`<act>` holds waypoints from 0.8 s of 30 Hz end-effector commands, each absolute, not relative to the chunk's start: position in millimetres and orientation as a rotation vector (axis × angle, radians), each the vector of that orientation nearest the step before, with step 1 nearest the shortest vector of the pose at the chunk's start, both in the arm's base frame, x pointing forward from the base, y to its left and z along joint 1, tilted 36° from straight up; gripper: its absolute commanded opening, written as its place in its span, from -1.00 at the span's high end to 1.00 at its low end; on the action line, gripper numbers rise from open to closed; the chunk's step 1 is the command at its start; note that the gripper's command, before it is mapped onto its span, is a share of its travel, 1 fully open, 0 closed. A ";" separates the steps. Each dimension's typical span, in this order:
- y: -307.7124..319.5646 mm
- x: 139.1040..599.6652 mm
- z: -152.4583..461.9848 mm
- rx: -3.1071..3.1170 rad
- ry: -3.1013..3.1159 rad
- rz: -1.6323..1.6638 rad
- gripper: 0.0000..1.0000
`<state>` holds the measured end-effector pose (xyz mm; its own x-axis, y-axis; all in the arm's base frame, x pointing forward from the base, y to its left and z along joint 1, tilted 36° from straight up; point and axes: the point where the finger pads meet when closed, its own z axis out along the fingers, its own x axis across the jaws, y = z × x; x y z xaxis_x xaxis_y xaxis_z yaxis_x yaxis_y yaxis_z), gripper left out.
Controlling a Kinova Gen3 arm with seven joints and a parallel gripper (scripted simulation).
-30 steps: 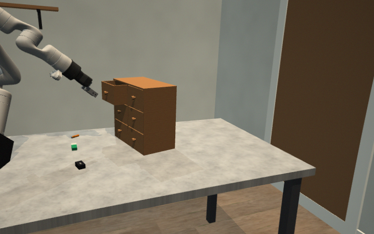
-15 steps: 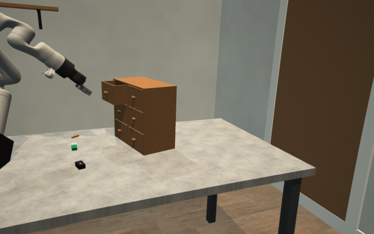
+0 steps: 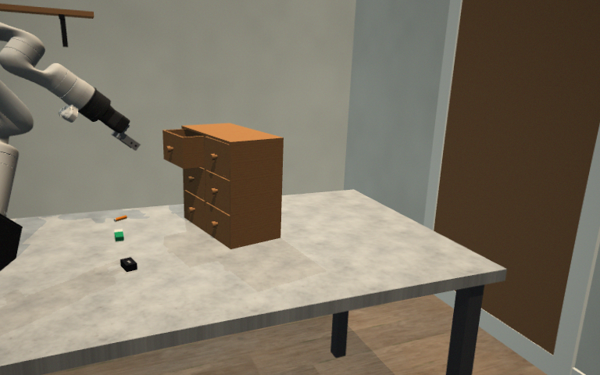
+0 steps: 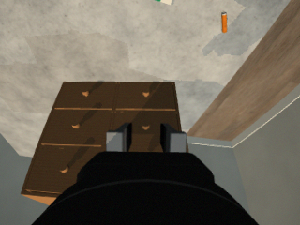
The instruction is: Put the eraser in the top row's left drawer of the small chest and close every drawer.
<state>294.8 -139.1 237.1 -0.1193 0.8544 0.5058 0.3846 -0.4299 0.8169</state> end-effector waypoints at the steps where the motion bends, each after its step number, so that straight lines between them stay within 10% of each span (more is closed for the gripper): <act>1: -139.9 293.5 236.5 1.749 1.377 1.563 -0.34; 24: -143.0 290.2 239.0 1.767 1.407 1.548 -0.34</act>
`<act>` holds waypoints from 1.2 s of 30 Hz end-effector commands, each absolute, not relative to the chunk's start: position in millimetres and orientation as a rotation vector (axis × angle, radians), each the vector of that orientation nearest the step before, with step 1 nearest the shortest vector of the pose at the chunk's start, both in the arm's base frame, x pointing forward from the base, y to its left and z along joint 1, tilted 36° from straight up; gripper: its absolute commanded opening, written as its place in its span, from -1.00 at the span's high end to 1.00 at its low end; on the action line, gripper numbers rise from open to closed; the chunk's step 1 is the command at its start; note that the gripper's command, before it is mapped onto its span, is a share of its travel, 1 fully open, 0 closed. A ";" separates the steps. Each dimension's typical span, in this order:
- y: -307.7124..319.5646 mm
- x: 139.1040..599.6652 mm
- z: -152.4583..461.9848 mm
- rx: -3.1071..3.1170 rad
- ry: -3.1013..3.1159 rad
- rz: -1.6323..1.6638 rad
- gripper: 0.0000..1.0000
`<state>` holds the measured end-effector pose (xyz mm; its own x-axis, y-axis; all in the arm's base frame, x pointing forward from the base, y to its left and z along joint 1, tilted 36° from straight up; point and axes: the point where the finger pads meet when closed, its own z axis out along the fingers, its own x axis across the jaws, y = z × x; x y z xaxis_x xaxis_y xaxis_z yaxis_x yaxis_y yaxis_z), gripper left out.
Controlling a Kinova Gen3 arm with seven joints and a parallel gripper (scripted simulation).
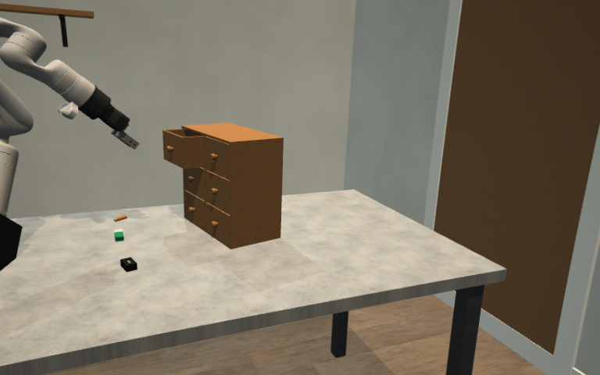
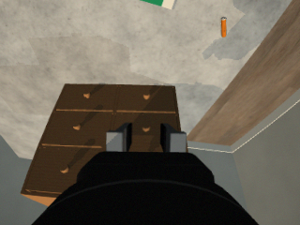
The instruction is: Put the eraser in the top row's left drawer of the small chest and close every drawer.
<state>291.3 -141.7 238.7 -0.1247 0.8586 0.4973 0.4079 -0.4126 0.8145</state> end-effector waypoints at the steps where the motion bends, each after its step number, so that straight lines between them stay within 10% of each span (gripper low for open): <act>1: -142.8 289.9 239.3 1.769 1.413 1.547 -0.34; 36: -157.3 260.2 258.7 1.918 1.694 1.409 -0.34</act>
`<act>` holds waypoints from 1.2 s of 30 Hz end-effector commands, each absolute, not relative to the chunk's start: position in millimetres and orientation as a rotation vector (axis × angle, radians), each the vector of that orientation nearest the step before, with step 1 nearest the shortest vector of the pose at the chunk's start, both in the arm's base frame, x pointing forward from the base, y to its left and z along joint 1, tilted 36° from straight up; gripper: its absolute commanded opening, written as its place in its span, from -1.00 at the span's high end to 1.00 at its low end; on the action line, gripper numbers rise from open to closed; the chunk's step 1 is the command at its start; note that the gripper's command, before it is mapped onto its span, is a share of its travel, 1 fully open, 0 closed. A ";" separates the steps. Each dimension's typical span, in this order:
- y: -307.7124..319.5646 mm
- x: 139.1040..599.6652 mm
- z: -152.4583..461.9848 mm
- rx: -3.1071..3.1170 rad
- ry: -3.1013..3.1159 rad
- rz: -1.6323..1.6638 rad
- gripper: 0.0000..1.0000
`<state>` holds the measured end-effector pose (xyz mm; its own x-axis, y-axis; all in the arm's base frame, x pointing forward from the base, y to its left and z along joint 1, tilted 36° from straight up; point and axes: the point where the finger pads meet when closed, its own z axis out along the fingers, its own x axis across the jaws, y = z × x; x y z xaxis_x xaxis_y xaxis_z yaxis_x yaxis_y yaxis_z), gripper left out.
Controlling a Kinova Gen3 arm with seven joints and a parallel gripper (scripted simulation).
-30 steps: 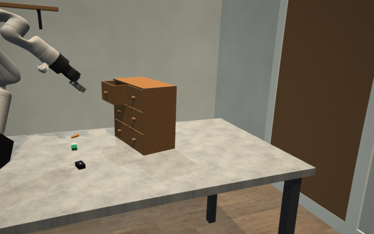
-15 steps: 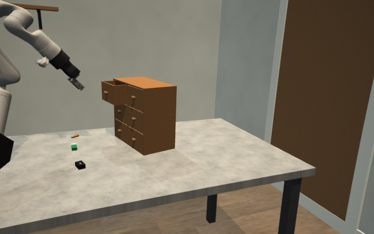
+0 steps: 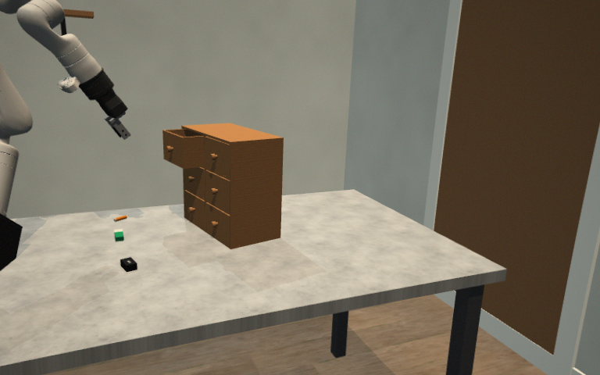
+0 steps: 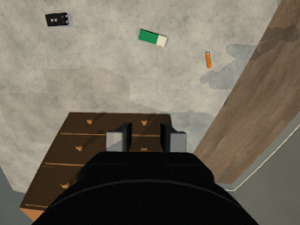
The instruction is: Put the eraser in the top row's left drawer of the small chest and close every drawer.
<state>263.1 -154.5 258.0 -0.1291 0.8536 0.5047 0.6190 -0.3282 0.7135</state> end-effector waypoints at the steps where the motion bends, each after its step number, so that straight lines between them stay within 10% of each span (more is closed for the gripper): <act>1: -158.0 258.7 259.7 1.925 1.708 1.401 -0.34; 36: -181.0 210.6 289.5 2.127 2.158 1.093 -0.34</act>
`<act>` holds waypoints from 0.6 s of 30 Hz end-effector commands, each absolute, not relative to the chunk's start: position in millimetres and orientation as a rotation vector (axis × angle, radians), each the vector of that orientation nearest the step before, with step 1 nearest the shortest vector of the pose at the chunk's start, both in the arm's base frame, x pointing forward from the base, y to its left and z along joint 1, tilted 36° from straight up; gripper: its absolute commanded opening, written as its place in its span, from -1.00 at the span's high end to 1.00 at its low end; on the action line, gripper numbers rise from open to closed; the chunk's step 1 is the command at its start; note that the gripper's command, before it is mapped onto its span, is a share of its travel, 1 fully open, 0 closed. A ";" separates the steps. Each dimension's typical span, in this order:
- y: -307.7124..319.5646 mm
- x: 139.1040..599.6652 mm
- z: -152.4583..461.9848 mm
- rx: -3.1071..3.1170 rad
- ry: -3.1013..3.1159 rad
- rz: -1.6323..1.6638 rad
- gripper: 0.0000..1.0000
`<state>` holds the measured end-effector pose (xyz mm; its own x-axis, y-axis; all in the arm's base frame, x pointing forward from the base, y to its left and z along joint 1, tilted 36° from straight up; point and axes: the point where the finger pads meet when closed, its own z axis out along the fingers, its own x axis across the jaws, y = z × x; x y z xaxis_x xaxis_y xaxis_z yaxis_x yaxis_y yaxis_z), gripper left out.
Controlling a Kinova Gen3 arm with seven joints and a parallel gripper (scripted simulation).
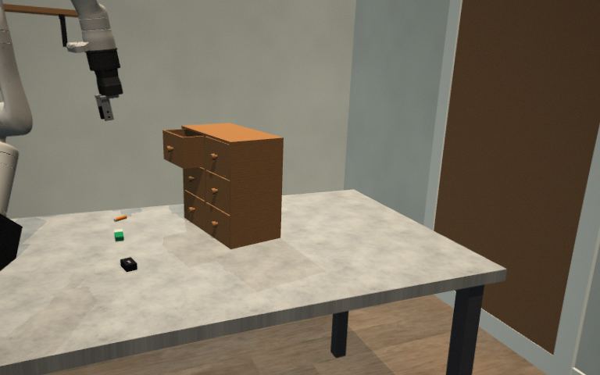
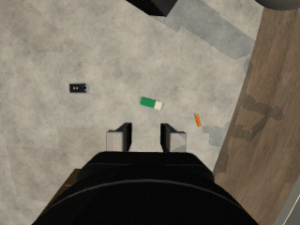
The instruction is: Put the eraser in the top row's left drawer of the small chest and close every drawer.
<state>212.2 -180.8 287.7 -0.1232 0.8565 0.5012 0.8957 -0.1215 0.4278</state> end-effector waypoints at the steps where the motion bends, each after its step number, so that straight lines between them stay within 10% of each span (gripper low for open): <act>1: -181.5 209.5 290.2 -2.017 -2.053 -1.026 -0.34; 18: -186.3 199.6 296.3 -1.973 -2.059 -0.916 -0.34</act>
